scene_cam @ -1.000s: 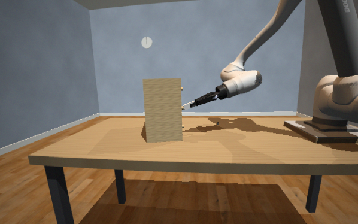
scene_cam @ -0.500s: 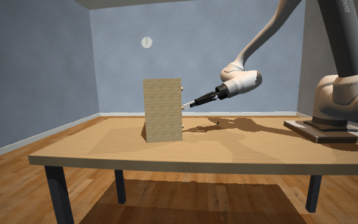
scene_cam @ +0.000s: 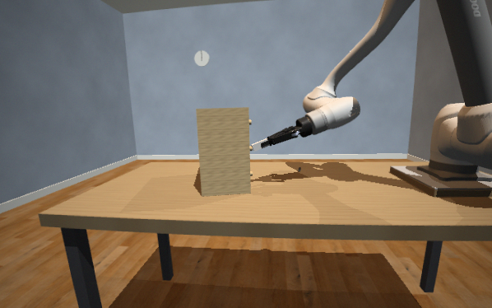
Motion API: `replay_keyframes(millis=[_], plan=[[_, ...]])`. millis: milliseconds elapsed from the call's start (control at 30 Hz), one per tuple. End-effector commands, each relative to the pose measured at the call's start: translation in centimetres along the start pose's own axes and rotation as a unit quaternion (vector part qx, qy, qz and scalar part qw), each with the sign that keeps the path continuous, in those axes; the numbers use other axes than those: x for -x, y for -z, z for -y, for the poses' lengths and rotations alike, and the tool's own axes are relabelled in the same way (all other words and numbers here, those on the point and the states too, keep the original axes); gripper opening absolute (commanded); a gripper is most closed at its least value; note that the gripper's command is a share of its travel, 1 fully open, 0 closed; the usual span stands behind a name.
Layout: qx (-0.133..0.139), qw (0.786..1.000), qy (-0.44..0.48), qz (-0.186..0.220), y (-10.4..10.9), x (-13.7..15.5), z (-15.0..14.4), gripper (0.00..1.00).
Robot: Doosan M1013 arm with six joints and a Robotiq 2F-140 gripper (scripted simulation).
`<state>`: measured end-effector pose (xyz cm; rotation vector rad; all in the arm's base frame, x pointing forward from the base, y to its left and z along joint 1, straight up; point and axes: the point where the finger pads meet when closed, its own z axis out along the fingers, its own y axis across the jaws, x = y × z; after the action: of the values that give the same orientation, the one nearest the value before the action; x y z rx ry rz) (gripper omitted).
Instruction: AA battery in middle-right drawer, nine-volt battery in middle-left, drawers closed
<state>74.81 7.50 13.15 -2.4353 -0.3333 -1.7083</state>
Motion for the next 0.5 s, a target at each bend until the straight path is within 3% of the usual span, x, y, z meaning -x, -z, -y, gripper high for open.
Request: replay_keyframes(millis=[0,233,467], plan=[[0.001,1.000,0.000,0.001,-0.2,0.1,0.0,0.00],[0.001,1.000,0.000,0.001,0.4,0.3,0.0,0.00],[0.001,1.000,0.000,0.001,3.5,1.4,0.0,0.00]])
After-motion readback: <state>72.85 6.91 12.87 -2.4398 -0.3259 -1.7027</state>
